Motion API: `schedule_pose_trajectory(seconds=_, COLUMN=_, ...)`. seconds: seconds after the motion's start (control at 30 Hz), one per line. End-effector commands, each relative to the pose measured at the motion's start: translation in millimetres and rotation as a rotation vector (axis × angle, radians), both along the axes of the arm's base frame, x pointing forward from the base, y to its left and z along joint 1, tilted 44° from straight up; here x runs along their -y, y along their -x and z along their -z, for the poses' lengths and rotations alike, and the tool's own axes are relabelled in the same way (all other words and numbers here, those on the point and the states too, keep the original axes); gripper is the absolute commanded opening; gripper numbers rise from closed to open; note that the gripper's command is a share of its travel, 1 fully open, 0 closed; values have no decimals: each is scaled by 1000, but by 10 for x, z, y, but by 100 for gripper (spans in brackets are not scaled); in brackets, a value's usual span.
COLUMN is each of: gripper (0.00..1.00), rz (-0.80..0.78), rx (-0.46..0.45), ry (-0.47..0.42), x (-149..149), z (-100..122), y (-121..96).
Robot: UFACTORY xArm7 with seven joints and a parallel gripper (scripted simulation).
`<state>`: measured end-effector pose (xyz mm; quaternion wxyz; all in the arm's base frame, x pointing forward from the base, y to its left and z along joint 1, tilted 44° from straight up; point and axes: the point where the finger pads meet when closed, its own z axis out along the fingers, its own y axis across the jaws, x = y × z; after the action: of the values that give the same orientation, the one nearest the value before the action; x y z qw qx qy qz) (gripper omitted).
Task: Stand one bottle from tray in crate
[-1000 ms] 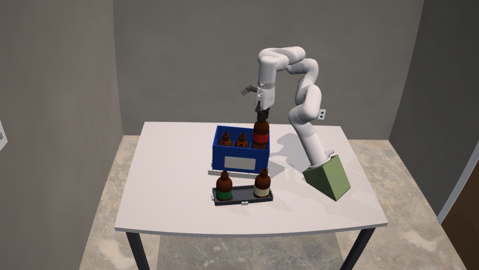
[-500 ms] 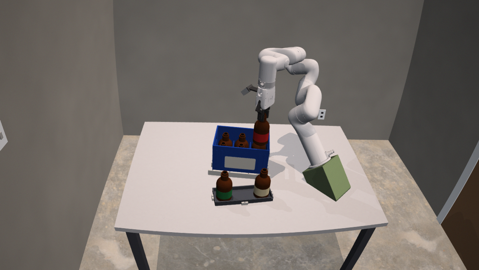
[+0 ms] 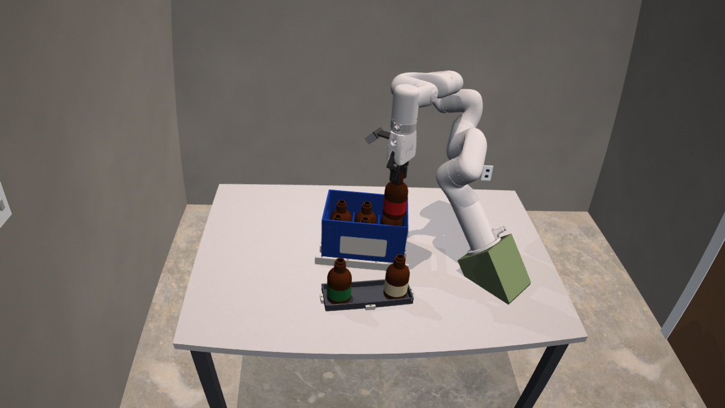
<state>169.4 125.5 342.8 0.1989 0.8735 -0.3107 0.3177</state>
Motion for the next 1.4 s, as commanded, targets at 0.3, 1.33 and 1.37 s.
schedule_pose_trajectory(seconds=0.3, gripper=0, rz=-2, rx=2, ry=-2, x=-7, z=-6, y=-1)
schedule_pose_trajectory(seconds=1.33, gripper=0, rz=-2, rx=2, ry=-2, x=139, z=181, y=-117)
schedule_pose_trajectory(seconds=1.37, gripper=0, rz=-2, rx=2, ry=-2, x=139, z=181, y=-117)
